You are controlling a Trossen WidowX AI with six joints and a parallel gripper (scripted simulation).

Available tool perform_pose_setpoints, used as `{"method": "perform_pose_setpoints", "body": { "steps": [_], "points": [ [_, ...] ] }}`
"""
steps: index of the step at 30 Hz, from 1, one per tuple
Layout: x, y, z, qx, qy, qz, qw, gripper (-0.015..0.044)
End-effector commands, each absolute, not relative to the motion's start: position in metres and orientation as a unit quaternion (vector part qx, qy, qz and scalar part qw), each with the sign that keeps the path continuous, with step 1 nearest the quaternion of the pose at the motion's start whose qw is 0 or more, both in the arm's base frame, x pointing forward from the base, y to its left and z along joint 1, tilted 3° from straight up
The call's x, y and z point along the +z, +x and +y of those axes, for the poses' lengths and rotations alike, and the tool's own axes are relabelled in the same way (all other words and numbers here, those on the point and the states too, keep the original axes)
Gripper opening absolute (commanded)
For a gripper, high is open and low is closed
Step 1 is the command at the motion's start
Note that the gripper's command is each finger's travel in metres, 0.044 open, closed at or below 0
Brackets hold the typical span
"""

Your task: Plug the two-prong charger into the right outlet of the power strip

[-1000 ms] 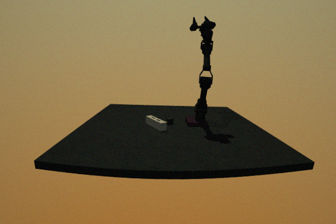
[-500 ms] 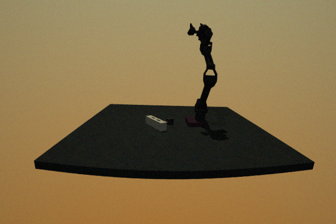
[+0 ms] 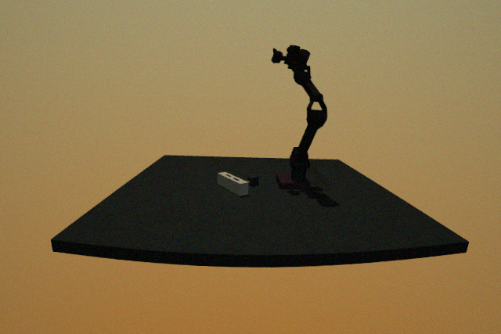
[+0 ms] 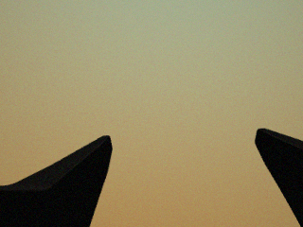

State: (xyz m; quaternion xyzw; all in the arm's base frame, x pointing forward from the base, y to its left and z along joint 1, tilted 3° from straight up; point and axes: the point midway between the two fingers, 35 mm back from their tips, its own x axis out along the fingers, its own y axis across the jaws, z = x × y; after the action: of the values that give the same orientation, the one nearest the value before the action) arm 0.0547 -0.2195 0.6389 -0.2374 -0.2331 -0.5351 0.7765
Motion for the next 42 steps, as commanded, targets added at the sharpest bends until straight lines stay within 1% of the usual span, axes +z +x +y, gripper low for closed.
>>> {"method": "perform_pose_setpoints", "body": {
  "steps": [1, 13, 22, 32, 42],
  "points": [
    [0.620, 0.065, -0.237, -0.535, -0.218, -0.205, 0.790, 0.0440],
    [0.558, 0.109, -0.280, -0.510, -0.157, -0.113, 0.838, 0.0440],
    [0.506, 0.148, -0.299, -0.478, -0.117, -0.034, 0.870, 0.0440],
    [0.444, 0.193, -0.303, -0.428, -0.084, 0.061, 0.898, 0.0440],
    [0.380, 0.235, -0.292, -0.366, -0.063, 0.159, 0.915, 0.0440]
  ]
}}
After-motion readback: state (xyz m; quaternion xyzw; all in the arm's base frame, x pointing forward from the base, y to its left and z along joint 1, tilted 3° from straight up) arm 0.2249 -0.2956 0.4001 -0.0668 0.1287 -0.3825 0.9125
